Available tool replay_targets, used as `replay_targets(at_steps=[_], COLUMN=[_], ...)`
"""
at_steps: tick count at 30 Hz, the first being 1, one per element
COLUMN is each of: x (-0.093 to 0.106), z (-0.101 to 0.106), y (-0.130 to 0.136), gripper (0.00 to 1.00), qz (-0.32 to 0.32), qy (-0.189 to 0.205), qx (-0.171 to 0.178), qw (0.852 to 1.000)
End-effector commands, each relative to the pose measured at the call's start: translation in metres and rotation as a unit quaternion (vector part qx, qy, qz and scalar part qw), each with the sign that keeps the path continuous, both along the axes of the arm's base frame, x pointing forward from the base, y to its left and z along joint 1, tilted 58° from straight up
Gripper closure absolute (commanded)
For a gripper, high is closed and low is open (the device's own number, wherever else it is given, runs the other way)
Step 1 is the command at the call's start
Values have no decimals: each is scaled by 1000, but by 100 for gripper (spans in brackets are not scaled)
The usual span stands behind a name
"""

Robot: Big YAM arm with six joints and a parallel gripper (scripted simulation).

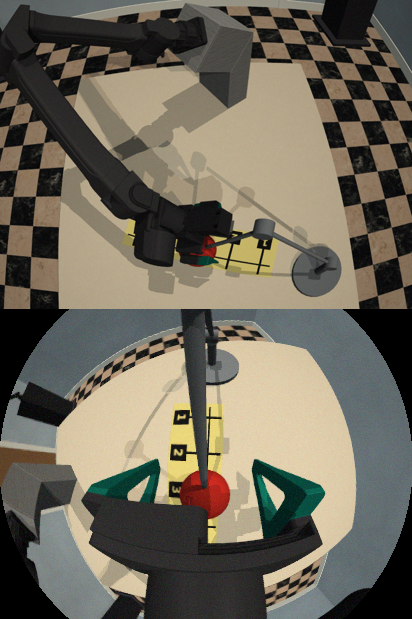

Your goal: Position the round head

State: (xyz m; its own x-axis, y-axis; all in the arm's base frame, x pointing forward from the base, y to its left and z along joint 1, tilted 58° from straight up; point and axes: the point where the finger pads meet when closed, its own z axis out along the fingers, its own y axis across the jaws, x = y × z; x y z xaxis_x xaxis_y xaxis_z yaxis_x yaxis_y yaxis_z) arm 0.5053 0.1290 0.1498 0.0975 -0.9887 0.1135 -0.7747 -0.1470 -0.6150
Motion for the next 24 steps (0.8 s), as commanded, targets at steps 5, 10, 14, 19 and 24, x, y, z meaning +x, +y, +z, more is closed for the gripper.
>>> replay_targets(at_steps=[5, 10, 14, 19, 24], x=[1, 1, 1, 0, 0], z=[5, 4, 4, 3, 3], y=[3, 3, 3, 2, 2], gripper=[0, 0, 0, 0, 0], qz=[2, 2, 2, 2, 2], qy=[-5, -4, -4, -3, -3], qx=[2, 2, 1, 1, 1], qw=[1000, 1000, 1000, 1000, 1000])
